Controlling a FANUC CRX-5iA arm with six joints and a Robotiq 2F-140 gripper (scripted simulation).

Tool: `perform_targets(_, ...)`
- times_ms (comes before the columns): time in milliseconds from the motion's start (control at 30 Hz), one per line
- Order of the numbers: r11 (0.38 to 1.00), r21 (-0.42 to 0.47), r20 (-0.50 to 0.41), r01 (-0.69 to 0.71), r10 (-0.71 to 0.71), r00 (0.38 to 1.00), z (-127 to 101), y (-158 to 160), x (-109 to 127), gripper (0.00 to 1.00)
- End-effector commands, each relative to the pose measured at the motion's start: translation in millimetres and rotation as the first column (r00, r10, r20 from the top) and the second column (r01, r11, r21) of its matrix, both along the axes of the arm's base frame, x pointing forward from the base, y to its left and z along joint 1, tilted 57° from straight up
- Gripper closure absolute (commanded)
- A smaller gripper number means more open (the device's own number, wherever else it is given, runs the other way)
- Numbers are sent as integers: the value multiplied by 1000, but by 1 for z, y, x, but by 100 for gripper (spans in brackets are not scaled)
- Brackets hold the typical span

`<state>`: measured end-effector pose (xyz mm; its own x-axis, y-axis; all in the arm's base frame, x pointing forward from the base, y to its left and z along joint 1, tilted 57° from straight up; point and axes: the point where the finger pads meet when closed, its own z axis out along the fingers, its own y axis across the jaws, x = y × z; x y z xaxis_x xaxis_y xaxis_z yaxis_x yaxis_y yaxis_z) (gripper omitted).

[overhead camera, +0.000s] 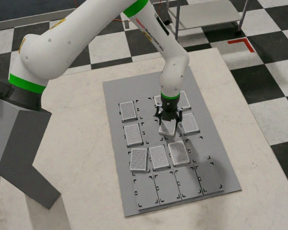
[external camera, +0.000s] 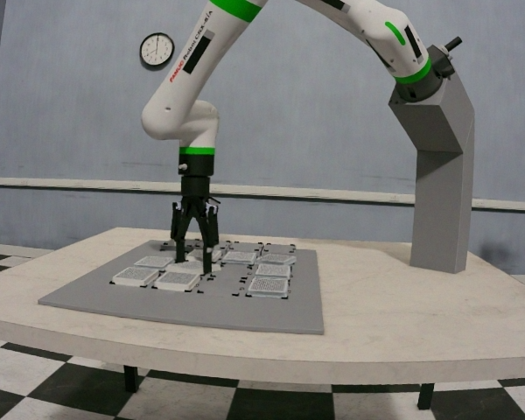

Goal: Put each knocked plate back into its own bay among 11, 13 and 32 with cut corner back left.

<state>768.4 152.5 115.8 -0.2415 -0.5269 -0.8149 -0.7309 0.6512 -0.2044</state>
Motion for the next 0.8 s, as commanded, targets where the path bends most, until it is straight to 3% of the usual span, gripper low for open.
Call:
perform_targets(0, 1000, 0, 1, 1, -1, 1000, 1, -1, 0, 40)
perform_targets(767, 1000, 0, 1, 1, -1, 1000, 1, -1, 0, 41)
